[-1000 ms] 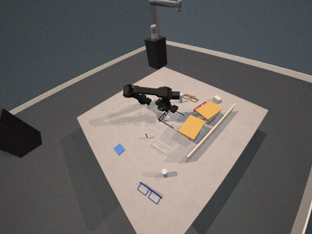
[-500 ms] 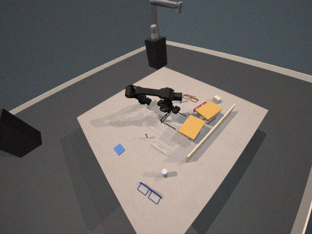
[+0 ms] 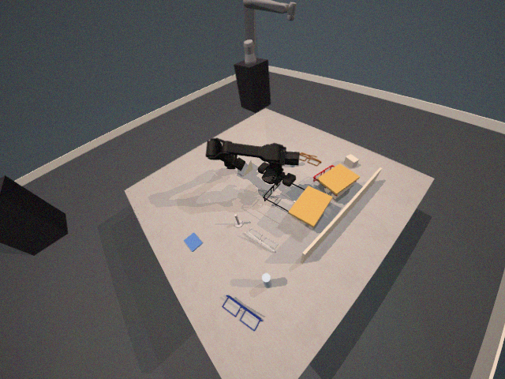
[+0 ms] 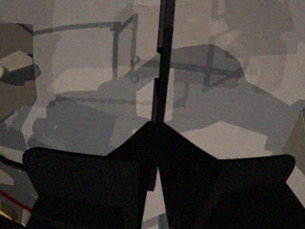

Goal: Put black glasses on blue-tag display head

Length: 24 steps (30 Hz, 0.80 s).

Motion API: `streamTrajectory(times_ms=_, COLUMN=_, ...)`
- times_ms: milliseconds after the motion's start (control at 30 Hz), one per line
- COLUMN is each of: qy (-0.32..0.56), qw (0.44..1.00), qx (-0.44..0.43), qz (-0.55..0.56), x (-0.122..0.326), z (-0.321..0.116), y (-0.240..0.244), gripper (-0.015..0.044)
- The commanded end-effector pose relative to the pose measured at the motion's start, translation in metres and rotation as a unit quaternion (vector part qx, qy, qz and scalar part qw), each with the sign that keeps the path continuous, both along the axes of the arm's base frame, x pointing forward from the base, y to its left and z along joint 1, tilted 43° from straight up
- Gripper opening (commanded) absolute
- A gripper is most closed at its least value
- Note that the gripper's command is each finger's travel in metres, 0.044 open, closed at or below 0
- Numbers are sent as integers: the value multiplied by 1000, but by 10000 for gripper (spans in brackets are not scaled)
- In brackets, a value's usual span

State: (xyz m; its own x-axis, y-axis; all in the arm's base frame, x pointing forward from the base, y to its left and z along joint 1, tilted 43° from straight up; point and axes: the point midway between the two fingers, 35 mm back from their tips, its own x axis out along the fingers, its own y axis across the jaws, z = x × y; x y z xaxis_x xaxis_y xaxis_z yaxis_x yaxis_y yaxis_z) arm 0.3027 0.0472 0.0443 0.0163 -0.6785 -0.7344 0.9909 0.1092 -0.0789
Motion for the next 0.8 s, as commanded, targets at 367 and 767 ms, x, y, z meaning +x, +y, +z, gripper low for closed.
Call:
streamTrajectory(times_ms=367, qy=0, qw=1000, qx=-2, qz=3, x=22, z=-1, y=2, gripper=0)
streamTrajectory(times_ms=767, qy=0, qw=1000, qx=-2, qz=3, x=39, z=-2, y=4, gripper=0)
